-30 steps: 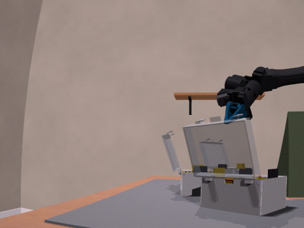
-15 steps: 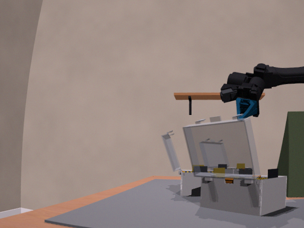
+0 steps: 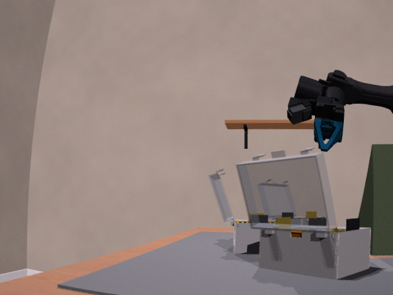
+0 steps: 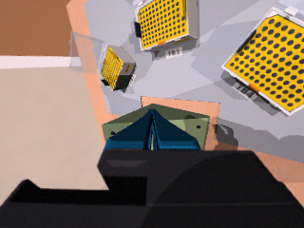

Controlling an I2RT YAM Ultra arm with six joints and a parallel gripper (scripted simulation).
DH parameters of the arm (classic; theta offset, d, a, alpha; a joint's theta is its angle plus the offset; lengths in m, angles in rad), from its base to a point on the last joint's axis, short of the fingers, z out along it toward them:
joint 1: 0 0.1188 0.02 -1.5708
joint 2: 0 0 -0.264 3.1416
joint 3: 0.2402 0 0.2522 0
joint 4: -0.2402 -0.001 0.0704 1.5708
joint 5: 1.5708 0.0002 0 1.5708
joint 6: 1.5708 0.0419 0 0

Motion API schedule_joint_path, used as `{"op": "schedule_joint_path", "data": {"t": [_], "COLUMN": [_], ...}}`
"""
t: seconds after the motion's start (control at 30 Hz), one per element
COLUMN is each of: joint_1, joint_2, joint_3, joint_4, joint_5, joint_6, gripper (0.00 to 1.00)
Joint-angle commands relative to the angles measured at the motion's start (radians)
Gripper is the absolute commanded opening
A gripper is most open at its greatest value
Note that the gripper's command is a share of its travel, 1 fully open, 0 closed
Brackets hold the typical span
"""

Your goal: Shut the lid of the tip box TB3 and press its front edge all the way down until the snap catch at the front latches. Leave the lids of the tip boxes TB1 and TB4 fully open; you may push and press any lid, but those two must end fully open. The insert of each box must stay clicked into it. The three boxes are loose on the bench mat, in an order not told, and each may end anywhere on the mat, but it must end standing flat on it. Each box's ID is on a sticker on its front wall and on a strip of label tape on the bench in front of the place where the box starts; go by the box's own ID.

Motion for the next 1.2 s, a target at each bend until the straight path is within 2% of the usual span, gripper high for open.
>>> {"op": "schedule_joint_path", "data": {"t": [0.0,0.13,0.27,0.33,0.37,0.57,0.77,0.83,0.9,1.17], "joint_1": [0.109,0.227,0.314,0.314,0.332,0.411,0.454,0.463,0.463,0.496], "joint_2": [0.065,0.194,0.348,0.348,0.388,0.645,0.909,0.954,0.954,1.096], "joint_3": [0.003,0.026,0.077,0.077,0.094,0.232,0.426,0.460,0.460,0.573], "joint_4": [0.026,0.022,-0.005,-0.005,-0.015,-0.108,-0.248,-0.253,-0.253,-0.239], "joint_5": [0.130,0.230,0.300,0.300,0.313,0.364,0.372,0.367,0.367,0.350], "joint_6": [0.253,0.477,0.686,0.686,0.737,1.021,1.276,1.297,1.297,1.328], "gripper": [0.00,0.00,0.00,0.00,0.00,0.00,0.00,0.00,0.00,0.00]}}
